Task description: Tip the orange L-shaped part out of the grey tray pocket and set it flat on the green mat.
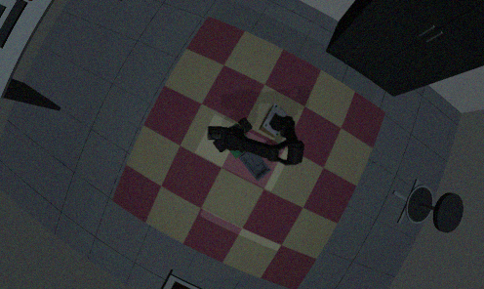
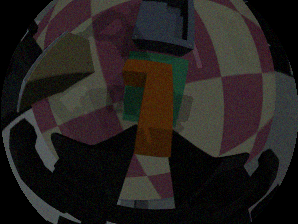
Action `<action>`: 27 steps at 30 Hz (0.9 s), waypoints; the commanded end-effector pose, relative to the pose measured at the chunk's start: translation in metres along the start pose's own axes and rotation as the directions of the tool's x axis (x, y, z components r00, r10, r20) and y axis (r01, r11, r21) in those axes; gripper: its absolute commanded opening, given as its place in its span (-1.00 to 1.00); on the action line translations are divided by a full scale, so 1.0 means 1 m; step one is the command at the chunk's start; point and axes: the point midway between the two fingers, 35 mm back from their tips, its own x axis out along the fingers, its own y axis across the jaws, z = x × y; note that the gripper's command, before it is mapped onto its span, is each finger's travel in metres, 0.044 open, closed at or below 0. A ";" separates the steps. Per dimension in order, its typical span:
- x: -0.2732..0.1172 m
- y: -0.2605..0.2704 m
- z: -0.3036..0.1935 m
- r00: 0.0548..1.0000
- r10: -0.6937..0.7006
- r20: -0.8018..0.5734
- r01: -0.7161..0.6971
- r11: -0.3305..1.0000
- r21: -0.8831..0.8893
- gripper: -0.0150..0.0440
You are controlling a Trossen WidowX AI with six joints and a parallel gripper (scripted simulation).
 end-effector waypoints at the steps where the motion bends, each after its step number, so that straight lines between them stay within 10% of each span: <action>1: 0.007 0.000 0.001 1.000 -0.001 0.005 0.001 1.000 0.004 -0.49; 27: 0.046 0.001 0.001 1.000 -0.001 0.007 0.001 1.000 0.004 -0.49</action>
